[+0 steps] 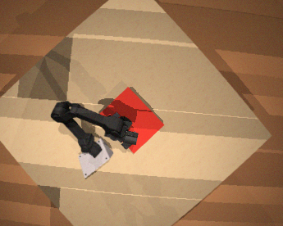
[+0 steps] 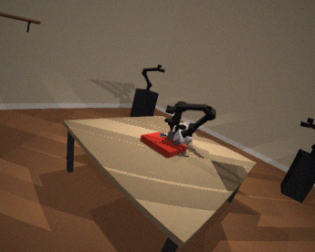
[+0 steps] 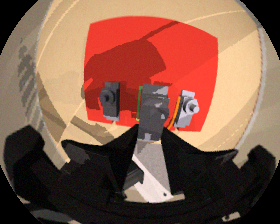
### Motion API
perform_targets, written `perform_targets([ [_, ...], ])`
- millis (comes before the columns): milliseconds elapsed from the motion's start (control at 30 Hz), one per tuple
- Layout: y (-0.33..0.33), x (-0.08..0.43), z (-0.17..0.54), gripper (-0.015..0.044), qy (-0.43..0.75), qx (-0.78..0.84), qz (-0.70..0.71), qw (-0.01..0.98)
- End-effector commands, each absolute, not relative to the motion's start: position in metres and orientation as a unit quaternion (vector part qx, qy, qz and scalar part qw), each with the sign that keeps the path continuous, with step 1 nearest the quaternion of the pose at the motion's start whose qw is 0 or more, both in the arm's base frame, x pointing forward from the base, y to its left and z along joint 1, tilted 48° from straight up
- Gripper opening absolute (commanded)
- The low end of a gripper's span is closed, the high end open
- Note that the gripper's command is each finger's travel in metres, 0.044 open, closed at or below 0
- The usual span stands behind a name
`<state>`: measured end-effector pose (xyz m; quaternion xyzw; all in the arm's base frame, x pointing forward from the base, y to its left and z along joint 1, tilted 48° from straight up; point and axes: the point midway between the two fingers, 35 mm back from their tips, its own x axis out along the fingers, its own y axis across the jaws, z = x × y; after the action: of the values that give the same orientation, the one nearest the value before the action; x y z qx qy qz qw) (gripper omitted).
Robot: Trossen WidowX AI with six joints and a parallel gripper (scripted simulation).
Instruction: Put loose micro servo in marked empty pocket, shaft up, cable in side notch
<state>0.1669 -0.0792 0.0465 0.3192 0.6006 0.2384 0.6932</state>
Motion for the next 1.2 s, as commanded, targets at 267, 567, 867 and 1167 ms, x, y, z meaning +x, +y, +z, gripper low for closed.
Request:
perform_targets([
  [267, -0.072, 0.169, 0.04, 0.0, 0.599, 0.322, 0.237, 0.694],
  [567, -0.065, 0.171, 0.034, 0.0, 0.599, 0.322, 0.237, 0.694],
  [867, -0.059, 0.172, 0.028, 0.0, 0.599, 0.322, 0.237, 0.694],
  [1167, -0.052, 0.174, 0.022, 0.0, 0.599, 0.322, 0.237, 0.694],
])
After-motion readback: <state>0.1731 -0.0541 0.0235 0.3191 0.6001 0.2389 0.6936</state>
